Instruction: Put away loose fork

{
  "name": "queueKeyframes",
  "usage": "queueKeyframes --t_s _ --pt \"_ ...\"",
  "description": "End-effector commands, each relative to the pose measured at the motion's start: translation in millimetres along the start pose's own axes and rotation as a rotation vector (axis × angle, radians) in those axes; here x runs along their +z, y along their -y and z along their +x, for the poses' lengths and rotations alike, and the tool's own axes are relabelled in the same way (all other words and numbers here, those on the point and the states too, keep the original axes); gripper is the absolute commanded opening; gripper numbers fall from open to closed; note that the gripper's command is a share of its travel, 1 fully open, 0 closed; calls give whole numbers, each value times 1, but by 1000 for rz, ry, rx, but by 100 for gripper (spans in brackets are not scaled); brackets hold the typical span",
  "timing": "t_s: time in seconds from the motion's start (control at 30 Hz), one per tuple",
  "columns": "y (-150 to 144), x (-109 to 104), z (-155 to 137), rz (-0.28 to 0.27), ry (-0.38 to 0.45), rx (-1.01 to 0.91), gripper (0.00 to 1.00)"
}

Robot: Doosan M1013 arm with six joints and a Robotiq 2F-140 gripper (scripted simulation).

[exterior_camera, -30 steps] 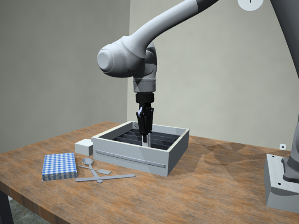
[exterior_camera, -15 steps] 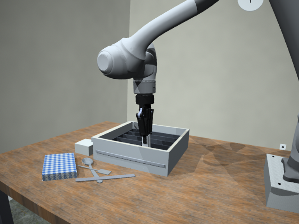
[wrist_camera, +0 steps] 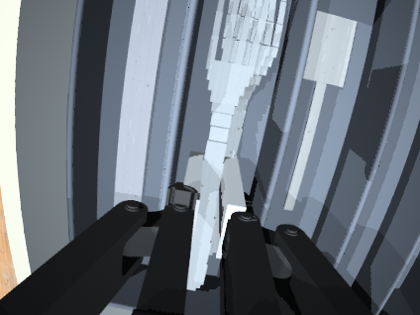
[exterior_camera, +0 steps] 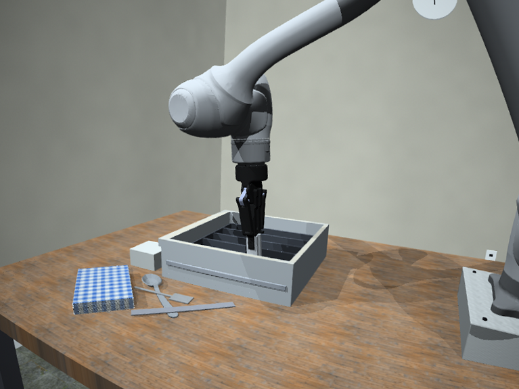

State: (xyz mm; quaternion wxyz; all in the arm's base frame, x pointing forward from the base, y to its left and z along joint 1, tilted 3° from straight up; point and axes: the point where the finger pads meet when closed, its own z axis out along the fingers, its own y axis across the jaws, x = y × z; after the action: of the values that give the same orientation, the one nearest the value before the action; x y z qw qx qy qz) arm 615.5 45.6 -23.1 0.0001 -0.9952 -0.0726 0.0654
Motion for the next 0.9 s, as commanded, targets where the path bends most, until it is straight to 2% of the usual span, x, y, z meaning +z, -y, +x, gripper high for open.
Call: queueKeyframes --t_s 0.0,0.07,0.1,0.87 --pt "-1 5 -3 0 3 2 3" --pt "-1 5 -3 0 3 2 3" --pt "-1 5 -3 0 3 2 14" --pt "-1 5 -3 0 3 2 14"
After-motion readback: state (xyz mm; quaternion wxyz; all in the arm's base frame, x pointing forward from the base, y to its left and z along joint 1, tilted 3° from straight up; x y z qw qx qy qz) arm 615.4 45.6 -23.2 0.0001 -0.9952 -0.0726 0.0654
